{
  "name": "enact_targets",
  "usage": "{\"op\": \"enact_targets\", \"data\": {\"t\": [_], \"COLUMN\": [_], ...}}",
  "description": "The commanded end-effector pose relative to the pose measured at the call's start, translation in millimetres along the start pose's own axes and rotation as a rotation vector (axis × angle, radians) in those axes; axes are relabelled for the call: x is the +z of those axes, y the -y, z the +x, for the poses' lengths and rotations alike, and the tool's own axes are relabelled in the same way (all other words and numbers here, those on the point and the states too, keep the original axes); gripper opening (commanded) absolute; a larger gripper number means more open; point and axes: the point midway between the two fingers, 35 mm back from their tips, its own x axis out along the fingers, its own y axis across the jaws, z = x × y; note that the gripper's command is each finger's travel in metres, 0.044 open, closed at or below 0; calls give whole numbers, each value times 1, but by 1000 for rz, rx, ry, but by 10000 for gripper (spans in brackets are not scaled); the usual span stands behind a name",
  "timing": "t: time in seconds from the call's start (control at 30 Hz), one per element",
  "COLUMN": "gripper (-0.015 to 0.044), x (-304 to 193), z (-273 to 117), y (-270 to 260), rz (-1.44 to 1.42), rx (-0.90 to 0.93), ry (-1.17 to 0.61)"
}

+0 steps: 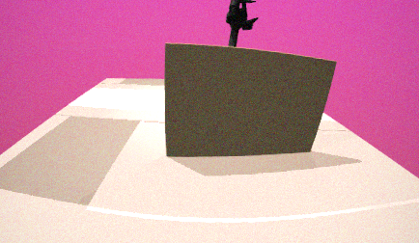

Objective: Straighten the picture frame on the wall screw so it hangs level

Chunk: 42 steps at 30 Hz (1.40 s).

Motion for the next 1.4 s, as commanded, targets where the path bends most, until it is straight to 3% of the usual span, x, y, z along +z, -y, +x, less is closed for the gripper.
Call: {"op": "enact_targets", "data": {"t": [0.0,0.17,0.37,0.67,1.03,1.37], "gripper": [374,260,260,260,260,260], "x": [2,69,164,270,296,292], "z": [-1,-14,-1,70,147,138], "y": [-2,-38,-63,-37,78,194], "rz": [2,48,119,214,253,218], "rx": [2,54,101,113,58,15], "ry": [1,35,94,205,328,478]}}
